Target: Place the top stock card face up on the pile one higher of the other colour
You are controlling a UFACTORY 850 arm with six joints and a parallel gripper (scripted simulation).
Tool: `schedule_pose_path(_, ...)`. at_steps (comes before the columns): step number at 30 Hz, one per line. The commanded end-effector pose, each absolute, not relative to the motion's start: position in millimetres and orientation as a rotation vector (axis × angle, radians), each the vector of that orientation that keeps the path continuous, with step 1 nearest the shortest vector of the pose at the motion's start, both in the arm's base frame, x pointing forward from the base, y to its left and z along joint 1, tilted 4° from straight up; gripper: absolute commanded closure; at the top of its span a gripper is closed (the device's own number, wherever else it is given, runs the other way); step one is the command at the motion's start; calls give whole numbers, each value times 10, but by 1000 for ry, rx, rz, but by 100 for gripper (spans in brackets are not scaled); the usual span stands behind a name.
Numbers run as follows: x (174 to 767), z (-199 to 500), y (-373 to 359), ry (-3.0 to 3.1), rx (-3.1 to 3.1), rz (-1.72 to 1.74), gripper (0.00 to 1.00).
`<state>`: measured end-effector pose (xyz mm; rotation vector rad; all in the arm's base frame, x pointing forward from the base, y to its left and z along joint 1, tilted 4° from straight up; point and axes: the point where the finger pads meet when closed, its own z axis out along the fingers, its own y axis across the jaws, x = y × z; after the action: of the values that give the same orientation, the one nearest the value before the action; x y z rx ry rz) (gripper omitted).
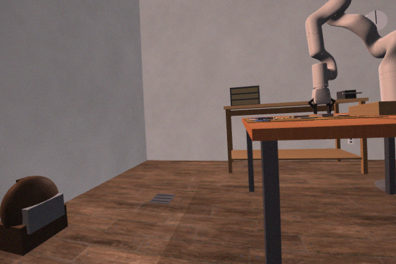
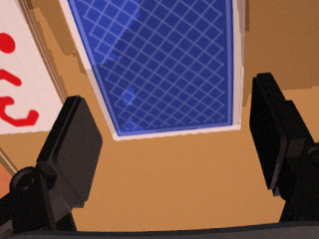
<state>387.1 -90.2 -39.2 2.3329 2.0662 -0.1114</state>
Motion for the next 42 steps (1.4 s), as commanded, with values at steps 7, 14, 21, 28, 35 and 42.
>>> schedule_pose_path(7, 3877, -388, -904, 2065, 2332, -110, 26)
schedule_pose_path(14, 3877, -388, -904, 2065, 2332, -110, 26)
schedule_pose_path(21, 3877, -388, -904, 2065, 2332, -110, 26)
schedule_pose_path(28, 3877, -388, -904, 2065, 2332, -110, 26)
schedule_pose_path(35, 3877, -388, -904, 2065, 2332, -110, 27)
schedule_pose_path(42, 3877, -388, -904, 2065, 2332, -110, 27)
